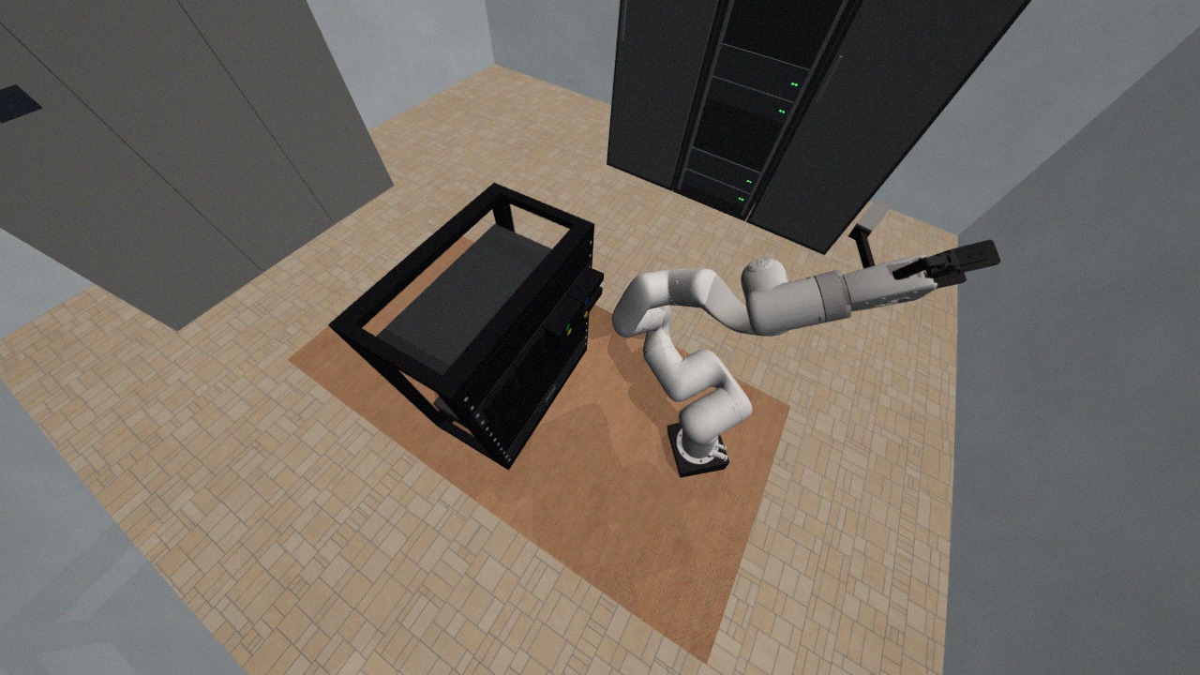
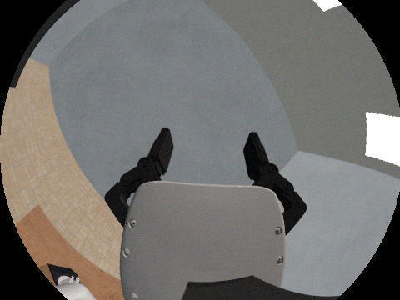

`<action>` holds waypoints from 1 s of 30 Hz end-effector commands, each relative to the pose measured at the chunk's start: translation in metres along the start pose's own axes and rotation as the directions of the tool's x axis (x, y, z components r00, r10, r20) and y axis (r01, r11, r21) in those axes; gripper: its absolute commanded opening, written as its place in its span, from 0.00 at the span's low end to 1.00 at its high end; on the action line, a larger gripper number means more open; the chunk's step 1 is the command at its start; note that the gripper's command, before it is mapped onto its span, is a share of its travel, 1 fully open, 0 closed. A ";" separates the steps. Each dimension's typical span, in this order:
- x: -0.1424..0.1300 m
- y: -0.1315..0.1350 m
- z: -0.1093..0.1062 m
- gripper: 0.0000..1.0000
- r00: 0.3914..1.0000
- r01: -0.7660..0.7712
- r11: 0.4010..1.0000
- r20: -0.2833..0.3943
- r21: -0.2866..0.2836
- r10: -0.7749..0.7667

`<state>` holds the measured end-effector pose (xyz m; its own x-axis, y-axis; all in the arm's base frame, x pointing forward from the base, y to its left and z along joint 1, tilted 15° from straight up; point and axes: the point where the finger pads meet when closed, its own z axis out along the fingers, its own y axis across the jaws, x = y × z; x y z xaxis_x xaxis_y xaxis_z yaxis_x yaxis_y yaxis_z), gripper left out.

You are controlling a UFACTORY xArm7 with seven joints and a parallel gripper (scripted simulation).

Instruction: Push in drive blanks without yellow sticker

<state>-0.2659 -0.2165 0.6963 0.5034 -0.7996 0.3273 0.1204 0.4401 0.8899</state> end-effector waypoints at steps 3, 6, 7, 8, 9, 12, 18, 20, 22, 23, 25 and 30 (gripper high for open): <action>0.000 0.001 0.000 1.00 1.000 0.000 1.000 -0.001 -0.001 0.000; 0.000 0.001 0.000 1.00 1.000 0.000 1.000 -0.001 -0.001 0.000; 0.000 0.001 0.000 1.00 1.000 0.000 1.000 -0.001 -0.001 0.000; 0.000 0.001 0.000 1.00 1.000 0.000 1.000 -0.001 -0.001 0.000; 0.000 0.001 0.000 1.00 1.000 0.000 1.000 -0.001 -0.001 0.000; 0.000 0.001 0.000 1.00 1.000 0.000 1.000 -0.001 -0.001 0.000; 0.000 0.001 0.000 1.00 1.000 0.000 1.000 -0.001 -0.001 0.000; 0.000 0.001 0.000 1.00 1.000 0.000 1.000 -0.001 -0.001 0.000; 0.000 0.001 0.000 1.00 1.000 0.000 1.000 -0.001 -0.001 0.000; 0.000 0.001 0.000 1.00 1.000 0.000 1.000 -0.001 -0.001 0.000; 0.000 0.001 0.000 1.00 1.000 0.000 1.000 -0.001 -0.001 0.000; -0.003 -0.001 0.005 1.00 1.000 0.000 1.000 0.000 -0.001 0.000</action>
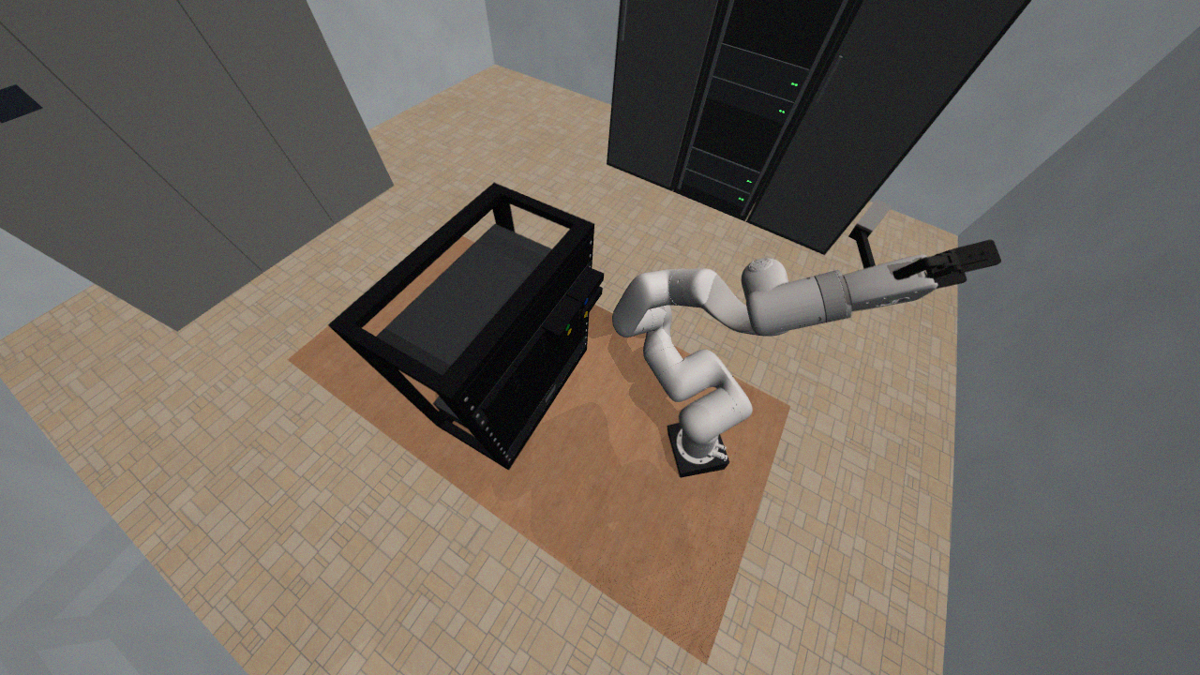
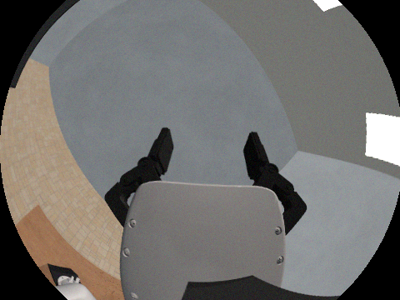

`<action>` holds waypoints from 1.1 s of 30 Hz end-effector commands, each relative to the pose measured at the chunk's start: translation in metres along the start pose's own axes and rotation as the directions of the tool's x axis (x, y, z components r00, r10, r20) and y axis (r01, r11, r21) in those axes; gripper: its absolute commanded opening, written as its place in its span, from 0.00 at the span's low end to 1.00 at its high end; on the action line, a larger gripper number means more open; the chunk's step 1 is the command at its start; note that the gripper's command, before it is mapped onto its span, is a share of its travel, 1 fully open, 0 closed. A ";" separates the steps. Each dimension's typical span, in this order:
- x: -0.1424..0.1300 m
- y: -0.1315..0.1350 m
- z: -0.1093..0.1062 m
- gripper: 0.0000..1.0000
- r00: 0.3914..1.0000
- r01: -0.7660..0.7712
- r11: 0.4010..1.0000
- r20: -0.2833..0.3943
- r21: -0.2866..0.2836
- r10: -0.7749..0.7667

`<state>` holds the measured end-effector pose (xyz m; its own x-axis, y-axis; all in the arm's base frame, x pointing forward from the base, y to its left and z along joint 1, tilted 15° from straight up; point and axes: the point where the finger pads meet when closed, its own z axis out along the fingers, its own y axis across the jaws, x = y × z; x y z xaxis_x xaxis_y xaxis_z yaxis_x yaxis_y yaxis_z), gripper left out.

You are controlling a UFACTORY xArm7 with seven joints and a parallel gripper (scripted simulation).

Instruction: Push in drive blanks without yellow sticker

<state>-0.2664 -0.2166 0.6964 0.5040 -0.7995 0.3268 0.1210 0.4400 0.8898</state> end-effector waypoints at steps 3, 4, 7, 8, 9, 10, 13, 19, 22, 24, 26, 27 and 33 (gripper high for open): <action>-0.013 -0.005 0.016 1.00 1.000 -0.001 1.000 0.001 -0.002 0.001; -0.016 -0.006 0.019 1.00 1.000 -0.002 1.000 0.001 -0.002 0.002; -0.017 -0.007 0.021 1.00 1.000 -0.002 1.000 0.001 -0.002 0.002; -0.017 -0.007 0.021 1.00 1.000 -0.002 1.000 0.001 -0.003 0.002; -0.017 -0.007 0.021 1.00 1.000 -0.002 1.000 0.001 -0.003 0.002; -0.017 -0.007 0.021 1.00 1.000 -0.002 1.000 0.002 -0.003 0.002; -0.017 -0.007 0.021 1.00 1.000 -0.001 1.000 0.002 -0.003 0.001; -0.019 -0.006 0.020 1.00 1.000 0.002 1.000 0.006 -0.007 -0.002; -0.021 -0.004 0.020 1.00 1.000 0.006 1.000 0.011 -0.012 -0.006; -0.023 -0.003 0.019 1.00 1.000 0.010 1.000 0.015 -0.016 -0.009; -0.025 -0.001 0.018 1.00 1.000 0.014 1.000 0.021 -0.022 -0.014; -0.026 0.000 0.018 1.00 1.000 0.017 1.000 0.024 -0.025 -0.016; -0.033 0.005 0.016 1.00 0.999 0.031 0.999 0.041 -0.040 -0.029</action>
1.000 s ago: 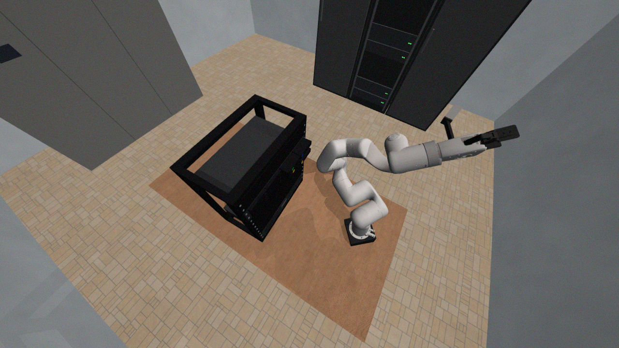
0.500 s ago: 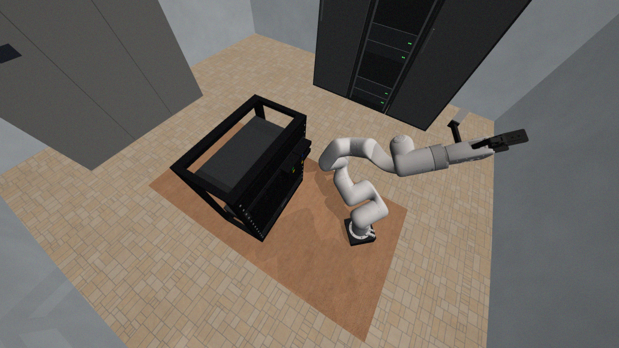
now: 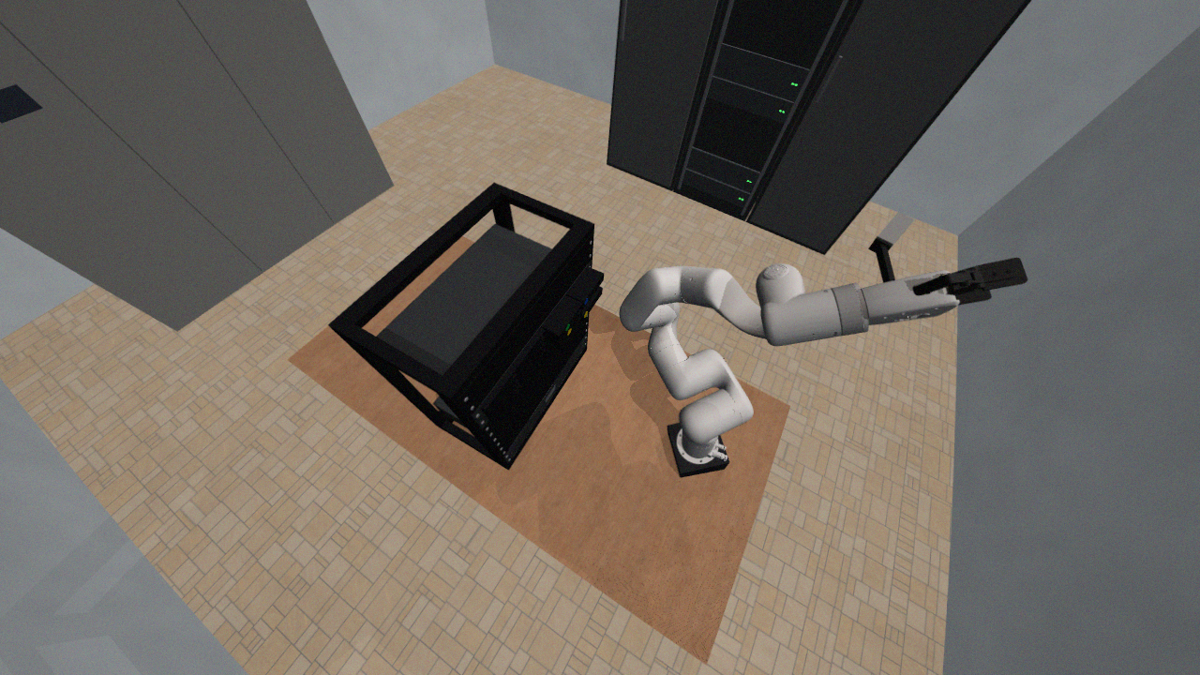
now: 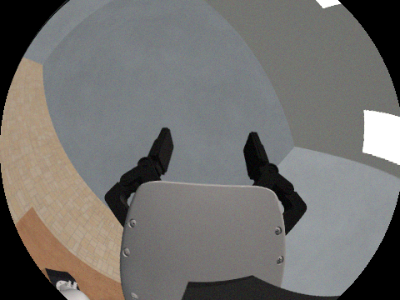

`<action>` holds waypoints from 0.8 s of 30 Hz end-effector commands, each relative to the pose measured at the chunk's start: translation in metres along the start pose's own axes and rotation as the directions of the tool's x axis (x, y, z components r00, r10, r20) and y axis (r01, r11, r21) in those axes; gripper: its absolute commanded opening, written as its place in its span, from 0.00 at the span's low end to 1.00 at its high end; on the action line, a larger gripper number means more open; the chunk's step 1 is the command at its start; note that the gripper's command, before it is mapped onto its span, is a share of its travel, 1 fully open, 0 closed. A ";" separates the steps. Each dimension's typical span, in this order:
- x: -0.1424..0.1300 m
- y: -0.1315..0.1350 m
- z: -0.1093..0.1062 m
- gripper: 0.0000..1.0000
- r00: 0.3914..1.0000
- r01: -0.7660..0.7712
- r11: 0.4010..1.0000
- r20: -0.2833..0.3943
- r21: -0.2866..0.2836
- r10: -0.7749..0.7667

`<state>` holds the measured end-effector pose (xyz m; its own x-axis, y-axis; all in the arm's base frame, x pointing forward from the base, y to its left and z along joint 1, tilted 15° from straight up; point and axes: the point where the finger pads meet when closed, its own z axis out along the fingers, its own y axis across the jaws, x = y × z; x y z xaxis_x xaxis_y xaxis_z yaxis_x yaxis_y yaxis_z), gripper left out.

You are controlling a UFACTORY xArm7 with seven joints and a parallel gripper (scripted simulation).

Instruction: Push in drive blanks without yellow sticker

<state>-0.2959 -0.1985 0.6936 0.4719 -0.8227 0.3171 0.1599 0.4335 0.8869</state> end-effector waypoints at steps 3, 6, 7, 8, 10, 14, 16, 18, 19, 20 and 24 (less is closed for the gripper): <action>-0.009 0.008 -0.003 1.00 1.000 0.020 1.000 0.024 -0.024 -0.020; -0.017 0.014 -0.005 1.00 0.998 0.037 0.998 0.044 -0.042 -0.035; -0.020 0.016 -0.006 1.00 0.998 0.043 0.998 0.052 -0.048 -0.041; -0.023 0.018 -0.007 1.00 0.997 0.050 0.997 0.060 -0.055 -0.047; -0.030 0.023 -0.009 1.00 0.995 0.065 0.995 0.078 -0.069 -0.059; -0.040 0.032 -0.014 1.00 0.991 0.091 0.992 0.109 -0.093 -0.080; -0.044 0.035 -0.016 1.00 0.989 0.100 0.990 0.120 -0.101 -0.088; -0.052 0.041 -0.020 1.00 0.984 0.121 0.986 0.145 -0.117 -0.103; -0.056 0.044 -0.022 1.00 0.981 0.132 0.983 0.158 -0.126 -0.111; -0.060 0.048 -0.024 1.00 0.978 0.143 0.980 0.171 -0.134 -0.120; -0.078 0.063 -0.036 1.00 0.960 0.195 0.966 0.232 -0.169 -0.153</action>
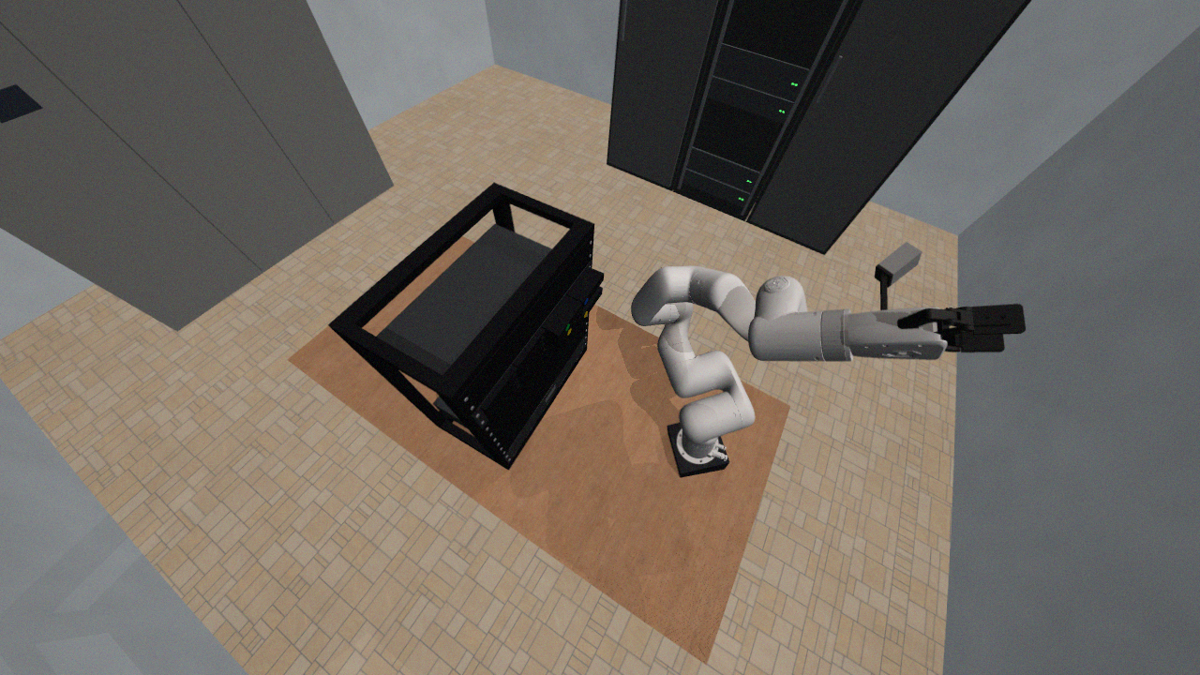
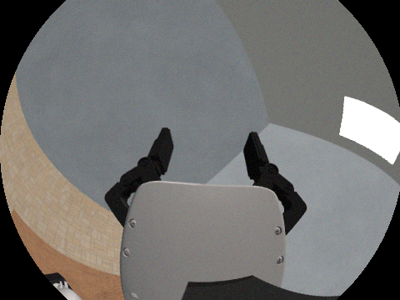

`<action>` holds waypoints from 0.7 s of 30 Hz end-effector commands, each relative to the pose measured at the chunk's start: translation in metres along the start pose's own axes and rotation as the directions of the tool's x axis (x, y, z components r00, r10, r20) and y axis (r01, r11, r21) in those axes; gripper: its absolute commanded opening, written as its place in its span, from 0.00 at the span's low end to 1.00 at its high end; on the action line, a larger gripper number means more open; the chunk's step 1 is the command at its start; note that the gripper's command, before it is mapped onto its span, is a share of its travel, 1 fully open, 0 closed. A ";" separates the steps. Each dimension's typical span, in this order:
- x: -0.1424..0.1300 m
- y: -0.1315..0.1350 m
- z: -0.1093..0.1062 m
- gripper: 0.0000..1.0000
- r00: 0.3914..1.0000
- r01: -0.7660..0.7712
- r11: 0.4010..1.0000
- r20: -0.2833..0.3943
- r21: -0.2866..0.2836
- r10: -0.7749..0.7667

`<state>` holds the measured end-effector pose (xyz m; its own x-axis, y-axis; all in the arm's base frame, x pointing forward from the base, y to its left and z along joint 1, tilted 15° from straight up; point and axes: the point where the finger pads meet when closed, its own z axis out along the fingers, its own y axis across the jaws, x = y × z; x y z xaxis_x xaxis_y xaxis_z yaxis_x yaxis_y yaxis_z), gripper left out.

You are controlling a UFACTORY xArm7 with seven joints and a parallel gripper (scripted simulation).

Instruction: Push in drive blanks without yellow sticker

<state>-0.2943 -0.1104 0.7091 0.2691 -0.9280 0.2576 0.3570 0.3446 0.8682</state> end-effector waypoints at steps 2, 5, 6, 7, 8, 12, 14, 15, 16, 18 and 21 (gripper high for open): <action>-0.025 0.017 -0.007 1.00 0.996 0.057 0.997 0.067 -0.054 -0.053; -0.043 0.028 -0.014 1.00 0.989 0.100 0.991 0.119 -0.087 -0.090; -0.049 0.033 -0.017 1.00 0.985 0.116 0.988 0.138 -0.098 -0.102; -0.049 0.033 -0.017 1.00 0.985 0.116 0.988 0.138 -0.098 -0.102; -0.049 0.033 -0.017 1.00 0.985 0.116 0.988 0.138 -0.098 -0.102; -0.073 0.050 -0.030 1.00 0.964 0.185 0.973 0.220 -0.139 -0.152; -0.085 0.059 -0.039 1.00 0.948 0.223 0.962 0.265 -0.157 -0.176; -0.091 0.063 -0.043 1.00 0.939 0.242 0.956 0.288 -0.165 -0.188; -0.096 0.068 -0.048 1.00 0.929 0.262 0.949 0.311 -0.173 -0.200; -0.108 0.078 -0.058 1.00 0.906 0.303 0.935 0.359 -0.186 -0.222; -0.124 0.092 -0.076 1.00 0.864 0.367 0.908 0.434 -0.201 -0.254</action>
<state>-0.2412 0.0261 0.7226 -0.1673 -0.9663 0.1957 0.5783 0.0646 0.8133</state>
